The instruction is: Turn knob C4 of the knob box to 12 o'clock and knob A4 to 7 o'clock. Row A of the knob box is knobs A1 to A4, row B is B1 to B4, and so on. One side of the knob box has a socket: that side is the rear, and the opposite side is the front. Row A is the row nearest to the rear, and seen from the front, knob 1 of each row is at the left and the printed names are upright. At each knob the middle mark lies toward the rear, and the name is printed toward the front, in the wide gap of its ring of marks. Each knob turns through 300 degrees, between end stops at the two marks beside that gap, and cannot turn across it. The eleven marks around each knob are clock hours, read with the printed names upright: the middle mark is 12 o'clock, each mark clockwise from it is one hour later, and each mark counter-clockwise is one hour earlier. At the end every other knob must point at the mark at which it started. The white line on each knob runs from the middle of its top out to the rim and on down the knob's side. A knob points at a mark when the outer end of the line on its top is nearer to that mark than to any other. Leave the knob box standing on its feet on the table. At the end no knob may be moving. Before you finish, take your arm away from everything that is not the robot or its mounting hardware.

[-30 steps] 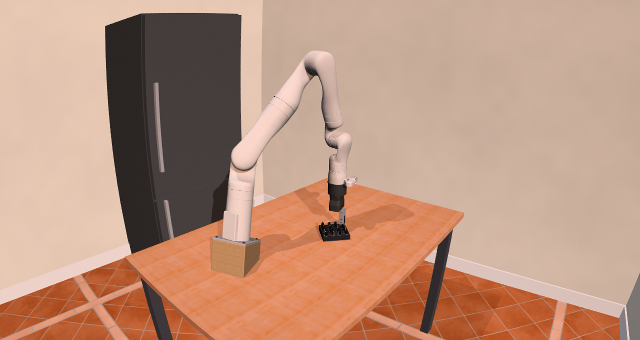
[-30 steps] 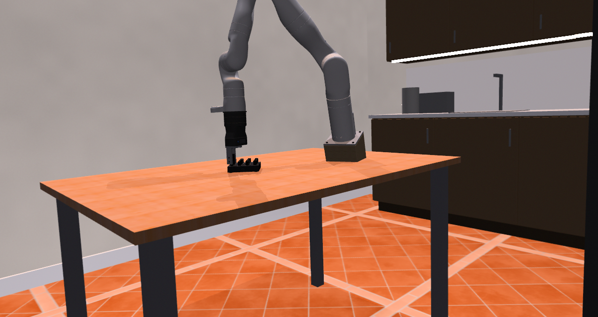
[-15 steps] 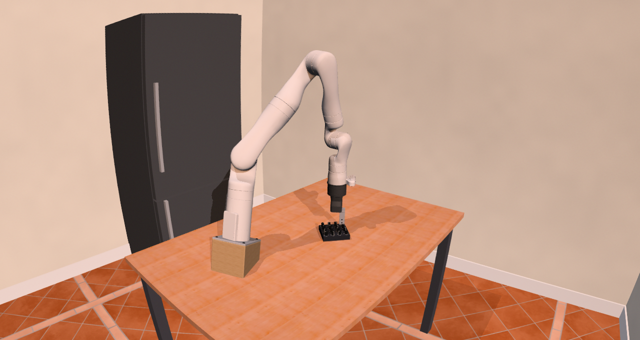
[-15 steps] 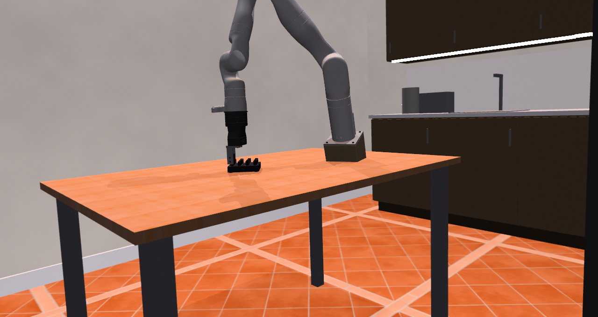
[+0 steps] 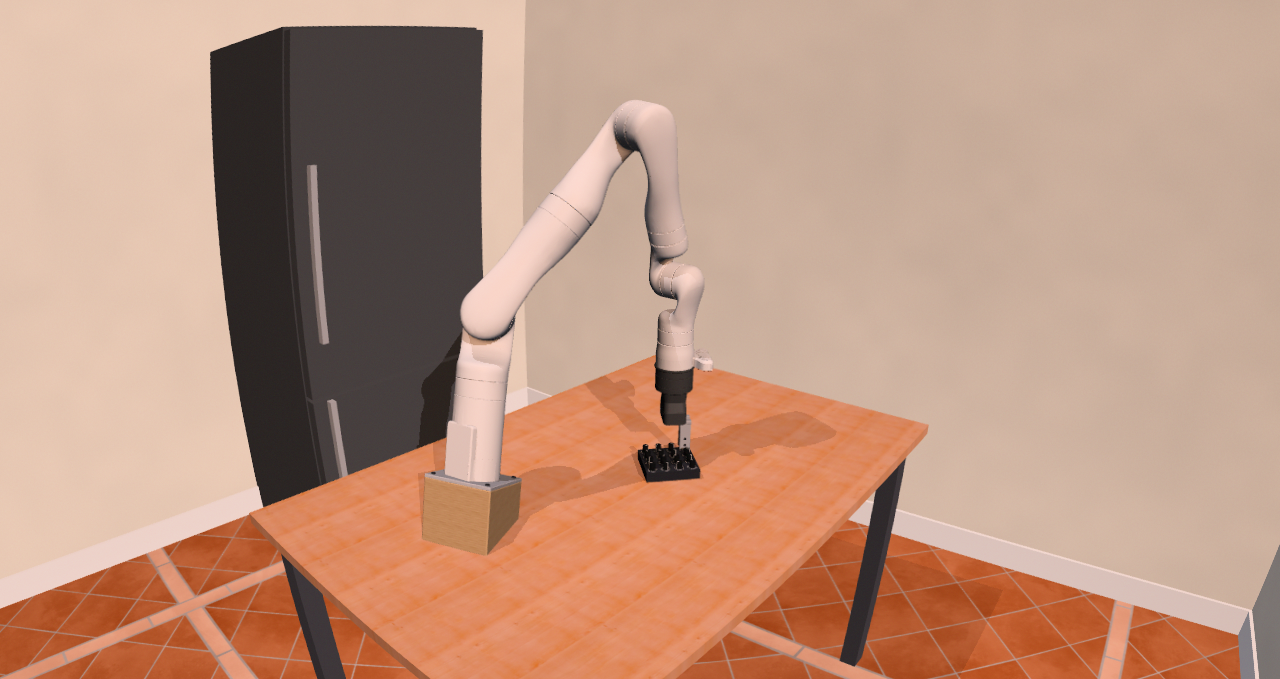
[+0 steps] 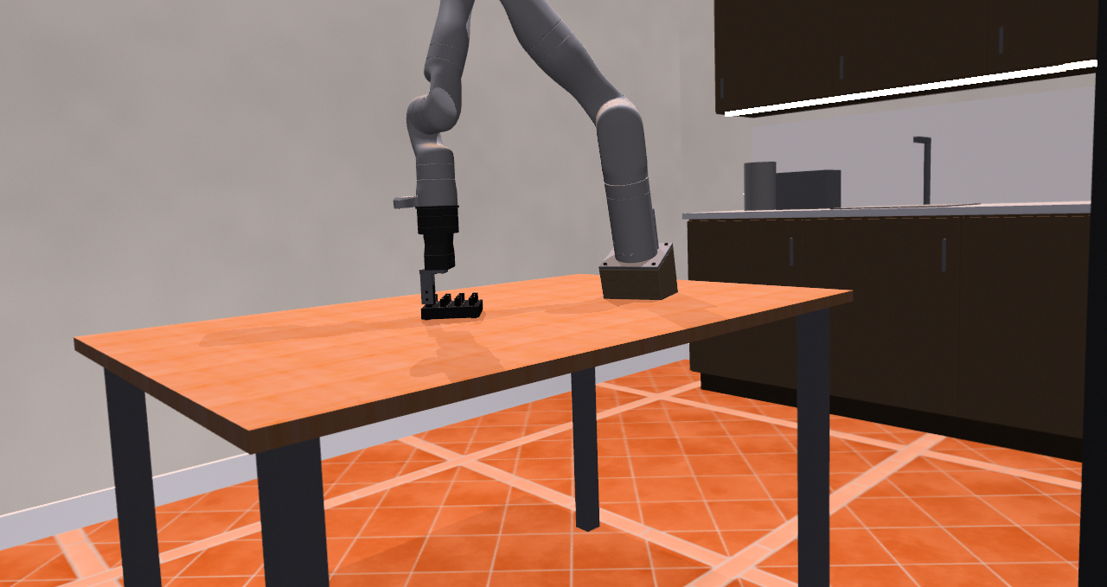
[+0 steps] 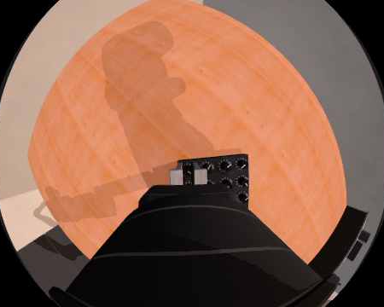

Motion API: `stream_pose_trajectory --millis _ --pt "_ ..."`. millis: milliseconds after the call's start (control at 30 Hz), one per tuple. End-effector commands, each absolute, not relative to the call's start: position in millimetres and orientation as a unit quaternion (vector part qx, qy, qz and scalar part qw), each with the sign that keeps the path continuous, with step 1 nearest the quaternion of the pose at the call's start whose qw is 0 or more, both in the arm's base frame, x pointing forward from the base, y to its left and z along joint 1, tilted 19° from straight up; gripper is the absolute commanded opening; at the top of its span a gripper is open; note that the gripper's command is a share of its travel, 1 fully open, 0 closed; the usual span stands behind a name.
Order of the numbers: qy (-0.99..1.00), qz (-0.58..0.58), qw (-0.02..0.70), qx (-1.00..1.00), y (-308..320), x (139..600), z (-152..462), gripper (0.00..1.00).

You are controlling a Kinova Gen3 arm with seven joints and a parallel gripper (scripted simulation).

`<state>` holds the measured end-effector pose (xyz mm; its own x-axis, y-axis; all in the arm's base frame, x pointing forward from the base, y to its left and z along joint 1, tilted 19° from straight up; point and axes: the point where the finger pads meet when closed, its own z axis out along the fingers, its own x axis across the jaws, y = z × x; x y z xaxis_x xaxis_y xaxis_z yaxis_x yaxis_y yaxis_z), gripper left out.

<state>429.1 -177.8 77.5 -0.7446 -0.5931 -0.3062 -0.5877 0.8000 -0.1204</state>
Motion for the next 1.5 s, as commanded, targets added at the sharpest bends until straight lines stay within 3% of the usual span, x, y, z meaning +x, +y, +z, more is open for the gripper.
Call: stream_pose_trajectory --millis 0,1000,1033,1467 --pt "0.932 -0.01 0.166 -0.321 -180.0 427.9 77.5 0.3" --pt "0.925 -0.013 0.166 -0.342 -180.0 427.9 77.5 0.3" --pt "0.925 -0.013 0.166 -0.342 -180.0 427.9 77.5 0.46" --pt "0.925 -0.013 0.166 -0.342 -180.0 427.9 77.5 0.46"
